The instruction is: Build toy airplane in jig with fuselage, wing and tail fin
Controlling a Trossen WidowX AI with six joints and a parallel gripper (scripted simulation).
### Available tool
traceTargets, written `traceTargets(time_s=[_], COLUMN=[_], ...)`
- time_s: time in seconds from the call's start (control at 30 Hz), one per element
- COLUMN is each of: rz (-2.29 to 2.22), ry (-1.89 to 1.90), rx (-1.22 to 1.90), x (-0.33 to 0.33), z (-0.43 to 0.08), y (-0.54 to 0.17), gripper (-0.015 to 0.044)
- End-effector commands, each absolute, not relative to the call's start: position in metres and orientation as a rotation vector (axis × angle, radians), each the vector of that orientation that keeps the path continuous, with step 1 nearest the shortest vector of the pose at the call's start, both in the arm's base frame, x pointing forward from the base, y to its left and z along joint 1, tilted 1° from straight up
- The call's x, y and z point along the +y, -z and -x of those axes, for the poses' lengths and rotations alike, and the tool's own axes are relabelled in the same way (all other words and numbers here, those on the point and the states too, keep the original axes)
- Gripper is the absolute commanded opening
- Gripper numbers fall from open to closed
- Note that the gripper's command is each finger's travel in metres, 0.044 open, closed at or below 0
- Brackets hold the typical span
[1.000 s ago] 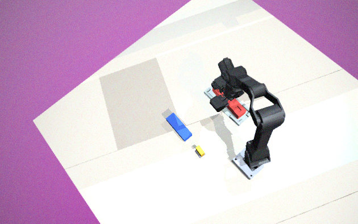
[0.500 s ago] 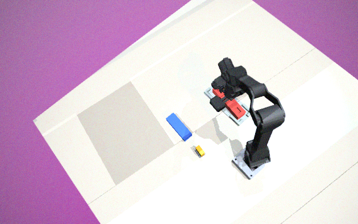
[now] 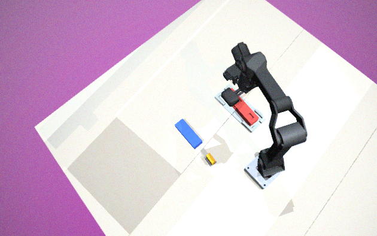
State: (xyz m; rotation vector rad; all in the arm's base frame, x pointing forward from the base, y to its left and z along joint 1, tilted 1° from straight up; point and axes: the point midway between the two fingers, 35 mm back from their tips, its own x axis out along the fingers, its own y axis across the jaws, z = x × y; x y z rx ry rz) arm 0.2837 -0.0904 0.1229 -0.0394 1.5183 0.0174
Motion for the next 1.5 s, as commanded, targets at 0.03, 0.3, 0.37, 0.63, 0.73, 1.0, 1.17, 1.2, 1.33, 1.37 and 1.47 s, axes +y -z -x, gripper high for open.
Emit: traceTargets(time_s=[0.03, 0.3, 0.37, 0.63, 0.73, 1.0, 1.17, 1.2, 1.33, 1.37, 1.47], rz=[0.036, 0.073, 0.073, 0.075, 0.066, 0.052, 0.052, 0.052, 0.052, 0.052, 0.052], ry=[-0.026, -0.062, -0.064, -0.088, -0.087, -0.083, -0.083, -0.083, -0.083, -0.083, -0.083], rx=[1.552, 1.552, 1.550, 1.537, 1.540, 1.549, 1.549, 1.549, 1.549, 1.549, 1.549], x=[-0.090, -0.090, -0.081, 0.035, 0.082, 0.168, 0.168, 0.169, 0.169, 0.169, 0.169], z=[-0.284, -0.285, -0.290, -0.322, -0.323, -0.308, -0.309, -0.309, -0.309, -0.309, -0.309], y=[-0.124, -0.125, -0.125, -0.118, -0.114, -0.107, -0.104, -0.096, -0.072, -0.072, -0.067], gripper=[0.0440, 0.0440, 0.0440, 0.0440, 0.0440, 0.0440, 0.0440, 0.0440, 0.0440, 0.0440, 0.0440])
